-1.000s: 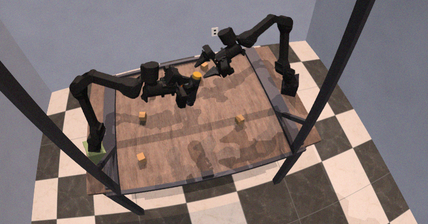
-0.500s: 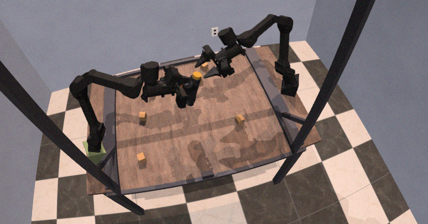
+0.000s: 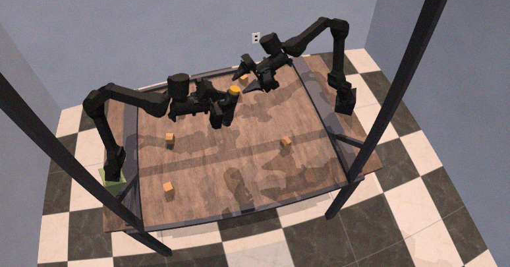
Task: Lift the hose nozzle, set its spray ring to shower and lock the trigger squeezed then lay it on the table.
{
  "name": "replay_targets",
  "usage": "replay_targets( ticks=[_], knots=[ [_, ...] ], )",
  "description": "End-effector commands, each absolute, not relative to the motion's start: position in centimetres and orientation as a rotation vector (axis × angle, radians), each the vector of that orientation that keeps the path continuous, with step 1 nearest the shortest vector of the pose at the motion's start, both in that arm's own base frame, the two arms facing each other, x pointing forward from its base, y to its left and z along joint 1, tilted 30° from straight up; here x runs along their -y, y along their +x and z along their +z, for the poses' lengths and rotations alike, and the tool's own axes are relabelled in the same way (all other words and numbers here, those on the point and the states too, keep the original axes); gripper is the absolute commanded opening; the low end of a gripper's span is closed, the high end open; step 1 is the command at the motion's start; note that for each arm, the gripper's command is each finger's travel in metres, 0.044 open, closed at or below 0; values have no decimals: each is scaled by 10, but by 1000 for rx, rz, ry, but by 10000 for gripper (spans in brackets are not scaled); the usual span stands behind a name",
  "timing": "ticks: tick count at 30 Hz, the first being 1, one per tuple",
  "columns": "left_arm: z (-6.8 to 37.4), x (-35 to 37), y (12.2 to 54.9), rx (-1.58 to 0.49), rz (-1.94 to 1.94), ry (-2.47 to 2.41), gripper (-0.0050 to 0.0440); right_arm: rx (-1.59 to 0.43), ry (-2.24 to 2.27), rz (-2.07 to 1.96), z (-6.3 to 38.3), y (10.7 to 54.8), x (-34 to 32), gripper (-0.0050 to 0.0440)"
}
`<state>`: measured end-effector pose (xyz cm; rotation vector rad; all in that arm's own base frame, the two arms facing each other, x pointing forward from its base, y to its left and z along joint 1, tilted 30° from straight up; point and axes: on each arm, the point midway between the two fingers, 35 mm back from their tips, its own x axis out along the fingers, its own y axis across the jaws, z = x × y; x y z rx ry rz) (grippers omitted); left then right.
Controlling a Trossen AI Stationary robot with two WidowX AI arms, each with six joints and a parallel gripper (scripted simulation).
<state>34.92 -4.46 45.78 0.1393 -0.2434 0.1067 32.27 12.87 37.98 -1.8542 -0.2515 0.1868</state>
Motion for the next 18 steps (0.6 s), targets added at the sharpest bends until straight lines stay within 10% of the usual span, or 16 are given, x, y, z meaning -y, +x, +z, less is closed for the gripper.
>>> replay_targets(
  ticks=[1,18],
  knots=[
    [473,43,340,285,108,133,170,259,-1845,165,388,320,-126,408],
    [473,43,340,284,108,133,170,274,-1839,158,377,329,-129,408]
  ],
)
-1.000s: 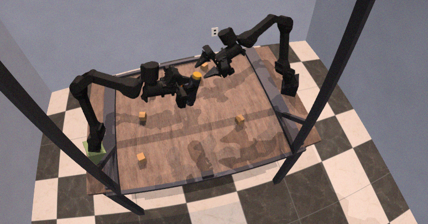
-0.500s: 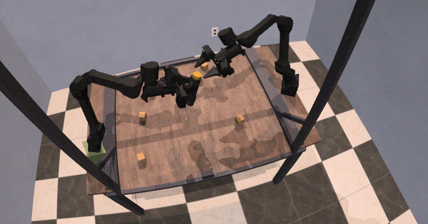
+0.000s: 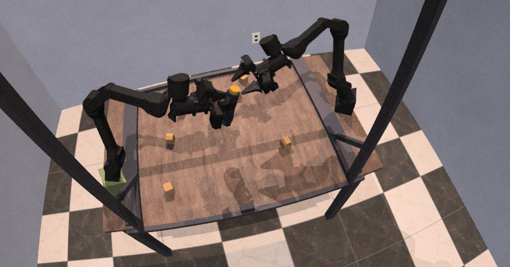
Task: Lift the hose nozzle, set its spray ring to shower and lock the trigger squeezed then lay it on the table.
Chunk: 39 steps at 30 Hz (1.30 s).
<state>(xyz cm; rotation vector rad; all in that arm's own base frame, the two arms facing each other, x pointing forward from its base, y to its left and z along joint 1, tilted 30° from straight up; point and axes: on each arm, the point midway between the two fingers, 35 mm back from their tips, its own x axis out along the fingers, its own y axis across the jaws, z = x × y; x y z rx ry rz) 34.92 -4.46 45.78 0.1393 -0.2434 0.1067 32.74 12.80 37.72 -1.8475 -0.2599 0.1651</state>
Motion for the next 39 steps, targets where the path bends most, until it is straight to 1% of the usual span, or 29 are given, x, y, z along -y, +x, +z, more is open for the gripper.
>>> replay_targets(
  ticks=[1,13,19,20,23,26,29,32,39],
  knots=[
    [473,43,340,284,108,133,170,294,-1832,149,377,330,-130,408],
    [473,43,340,284,108,133,170,503,-1768,-4,354,348,-128,408],
    [473,43,340,284,108,133,170,568,-1756,-54,346,347,-124,408],
    [473,43,340,284,108,133,170,569,-1759,-43,338,347,-123,408],
    [473,43,340,284,108,133,170,628,-1749,-97,334,342,-119,408],
    [473,43,340,284,108,133,170,680,-1741,-139,337,336,-117,408],
    [473,43,340,284,108,133,170,691,-1738,-149,339,335,-116,408],
    [473,43,340,284,108,133,170,660,-1746,-118,329,339,-117,408],
    [473,43,340,284,108,133,170,662,-1746,-120,333,346,-120,408]
  ],
)
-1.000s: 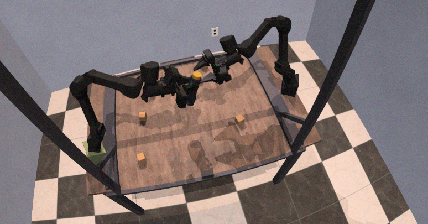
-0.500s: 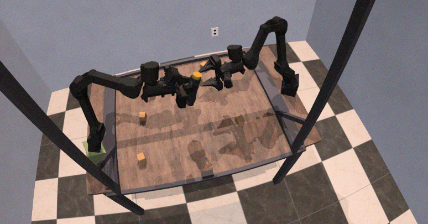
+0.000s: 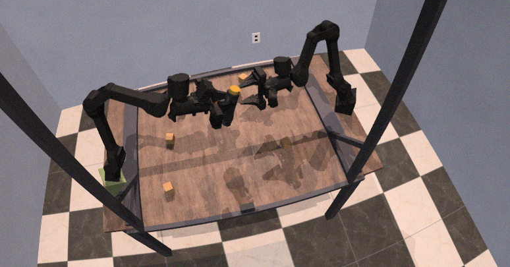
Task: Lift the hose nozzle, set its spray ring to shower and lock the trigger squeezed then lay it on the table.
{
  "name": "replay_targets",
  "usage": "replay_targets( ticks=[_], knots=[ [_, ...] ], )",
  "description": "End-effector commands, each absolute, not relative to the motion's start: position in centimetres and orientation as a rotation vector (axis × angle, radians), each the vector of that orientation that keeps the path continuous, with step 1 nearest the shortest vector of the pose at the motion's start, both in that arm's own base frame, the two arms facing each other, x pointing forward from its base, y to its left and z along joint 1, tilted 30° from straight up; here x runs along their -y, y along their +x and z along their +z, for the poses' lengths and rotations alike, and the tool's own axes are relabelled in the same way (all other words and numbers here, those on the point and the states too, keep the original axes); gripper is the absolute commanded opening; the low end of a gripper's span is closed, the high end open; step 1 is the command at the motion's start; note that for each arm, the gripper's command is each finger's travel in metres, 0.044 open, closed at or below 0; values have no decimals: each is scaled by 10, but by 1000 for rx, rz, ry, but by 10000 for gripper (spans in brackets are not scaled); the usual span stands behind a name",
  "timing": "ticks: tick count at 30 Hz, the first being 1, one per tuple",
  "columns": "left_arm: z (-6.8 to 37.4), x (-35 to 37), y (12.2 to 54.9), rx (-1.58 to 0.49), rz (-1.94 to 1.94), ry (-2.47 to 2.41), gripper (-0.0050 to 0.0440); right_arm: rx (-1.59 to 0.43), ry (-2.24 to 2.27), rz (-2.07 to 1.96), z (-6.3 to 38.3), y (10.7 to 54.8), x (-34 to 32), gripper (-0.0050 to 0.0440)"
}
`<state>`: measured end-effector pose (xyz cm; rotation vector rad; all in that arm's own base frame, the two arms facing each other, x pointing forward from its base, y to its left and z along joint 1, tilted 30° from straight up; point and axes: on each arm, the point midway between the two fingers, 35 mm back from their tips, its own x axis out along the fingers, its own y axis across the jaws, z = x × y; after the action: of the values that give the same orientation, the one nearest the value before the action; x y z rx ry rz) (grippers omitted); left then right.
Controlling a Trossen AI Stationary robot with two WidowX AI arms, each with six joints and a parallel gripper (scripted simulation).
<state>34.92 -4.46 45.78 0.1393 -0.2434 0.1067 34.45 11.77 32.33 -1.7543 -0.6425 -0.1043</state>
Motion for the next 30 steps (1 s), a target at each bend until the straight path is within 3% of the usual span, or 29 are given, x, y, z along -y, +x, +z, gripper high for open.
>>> replay_targets(
  ticks=[1,30],
  knots=[
    [473,43,340,284,108,133,170,662,-1746,-120,334,347,-120,408],
    [473,43,340,284,108,133,170,665,-1747,-136,356,380,-135,408]
  ],
)
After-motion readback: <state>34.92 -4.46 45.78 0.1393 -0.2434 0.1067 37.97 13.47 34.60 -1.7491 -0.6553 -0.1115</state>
